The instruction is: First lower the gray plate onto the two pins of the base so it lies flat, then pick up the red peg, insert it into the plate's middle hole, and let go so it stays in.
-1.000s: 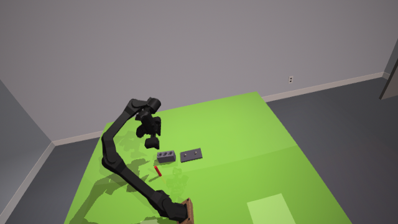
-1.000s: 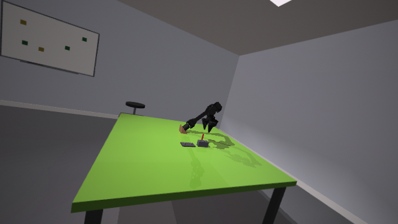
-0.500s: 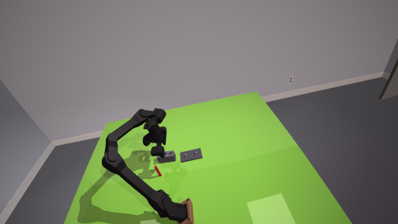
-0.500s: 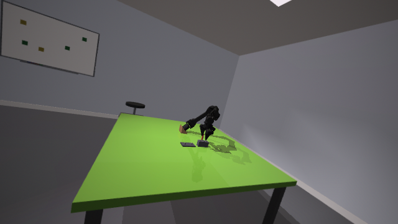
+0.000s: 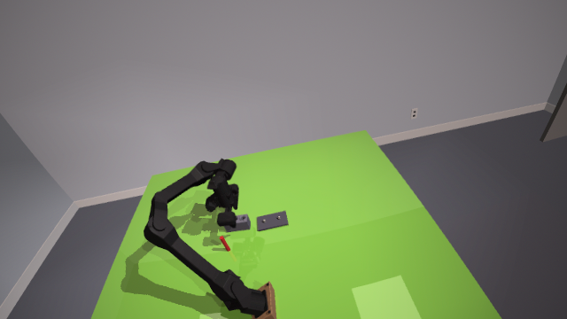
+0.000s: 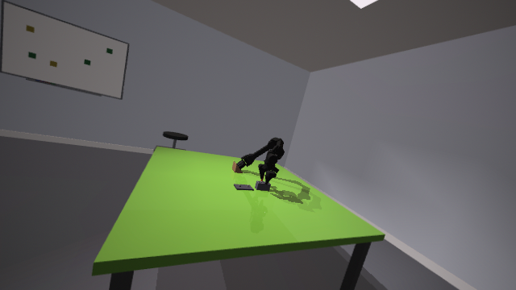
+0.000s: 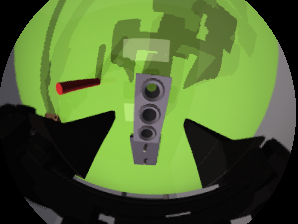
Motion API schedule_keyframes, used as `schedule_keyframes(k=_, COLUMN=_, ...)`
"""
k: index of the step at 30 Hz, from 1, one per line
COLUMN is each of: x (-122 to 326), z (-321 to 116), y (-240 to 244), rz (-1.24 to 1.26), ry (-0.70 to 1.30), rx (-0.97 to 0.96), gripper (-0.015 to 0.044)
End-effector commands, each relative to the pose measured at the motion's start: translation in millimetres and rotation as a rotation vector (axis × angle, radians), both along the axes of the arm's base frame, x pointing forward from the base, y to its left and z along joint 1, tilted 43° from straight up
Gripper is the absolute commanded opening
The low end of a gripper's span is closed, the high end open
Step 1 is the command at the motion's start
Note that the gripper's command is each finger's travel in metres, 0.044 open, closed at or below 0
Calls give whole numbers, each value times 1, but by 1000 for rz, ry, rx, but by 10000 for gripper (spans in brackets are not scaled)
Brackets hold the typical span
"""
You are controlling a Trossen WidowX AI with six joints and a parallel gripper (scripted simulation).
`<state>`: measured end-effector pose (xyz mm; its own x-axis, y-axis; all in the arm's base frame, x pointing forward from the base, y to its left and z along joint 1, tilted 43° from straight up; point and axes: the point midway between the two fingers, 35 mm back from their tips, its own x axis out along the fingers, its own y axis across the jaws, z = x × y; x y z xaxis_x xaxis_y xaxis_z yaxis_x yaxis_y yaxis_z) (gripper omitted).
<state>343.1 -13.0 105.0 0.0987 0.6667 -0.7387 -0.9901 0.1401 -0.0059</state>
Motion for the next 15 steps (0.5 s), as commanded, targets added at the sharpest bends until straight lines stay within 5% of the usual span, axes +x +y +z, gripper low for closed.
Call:
schedule_keyframes(k=1, x=0, z=-5, y=6, rz=0, ry=7, rx=5, gripper=440)
schedule_keyframes(k=15, x=3, z=-21, y=21, rz=0, ry=6, rx=6, gripper=440)
